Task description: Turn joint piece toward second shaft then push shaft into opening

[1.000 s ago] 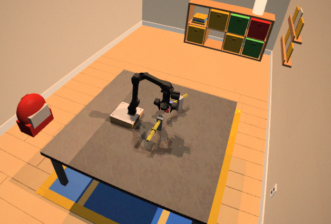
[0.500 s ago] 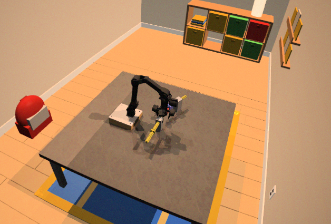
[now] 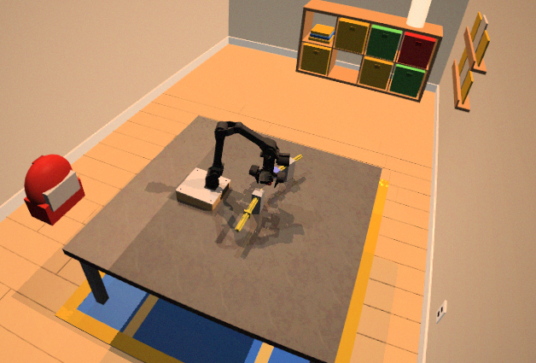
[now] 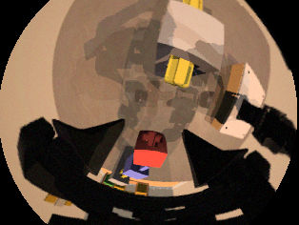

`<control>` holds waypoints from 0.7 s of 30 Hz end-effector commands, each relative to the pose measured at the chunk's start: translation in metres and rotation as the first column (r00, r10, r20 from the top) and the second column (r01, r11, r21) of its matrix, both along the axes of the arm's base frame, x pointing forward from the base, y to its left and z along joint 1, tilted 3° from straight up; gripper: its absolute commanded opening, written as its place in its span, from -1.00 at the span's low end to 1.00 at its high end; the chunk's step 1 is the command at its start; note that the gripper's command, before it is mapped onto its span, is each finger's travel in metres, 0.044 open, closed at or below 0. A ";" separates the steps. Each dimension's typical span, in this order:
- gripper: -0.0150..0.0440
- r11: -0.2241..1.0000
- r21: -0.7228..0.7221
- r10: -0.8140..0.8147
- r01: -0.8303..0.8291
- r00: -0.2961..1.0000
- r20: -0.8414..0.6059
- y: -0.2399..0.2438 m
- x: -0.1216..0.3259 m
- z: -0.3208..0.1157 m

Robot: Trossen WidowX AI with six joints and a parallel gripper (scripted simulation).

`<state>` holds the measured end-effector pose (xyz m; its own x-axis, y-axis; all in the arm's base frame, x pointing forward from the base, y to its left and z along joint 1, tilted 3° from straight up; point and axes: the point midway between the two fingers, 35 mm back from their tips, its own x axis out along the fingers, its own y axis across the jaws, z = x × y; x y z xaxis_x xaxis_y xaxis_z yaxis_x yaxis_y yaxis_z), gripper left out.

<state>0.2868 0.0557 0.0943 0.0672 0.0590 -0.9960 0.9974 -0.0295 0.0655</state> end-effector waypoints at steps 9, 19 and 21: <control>1.00 1.000 0.000 -0.004 0.004 1.000 0.008 0.021 0.001 -0.003; 1.00 1.000 0.000 -0.004 0.004 1.000 0.008 0.022 0.003 -0.019; 1.00 1.000 0.000 -0.004 0.004 1.000 0.008 0.023 0.003 -0.022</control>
<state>0.2892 0.0787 0.0778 0.0728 0.0640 -0.9953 0.9971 -0.0285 0.0711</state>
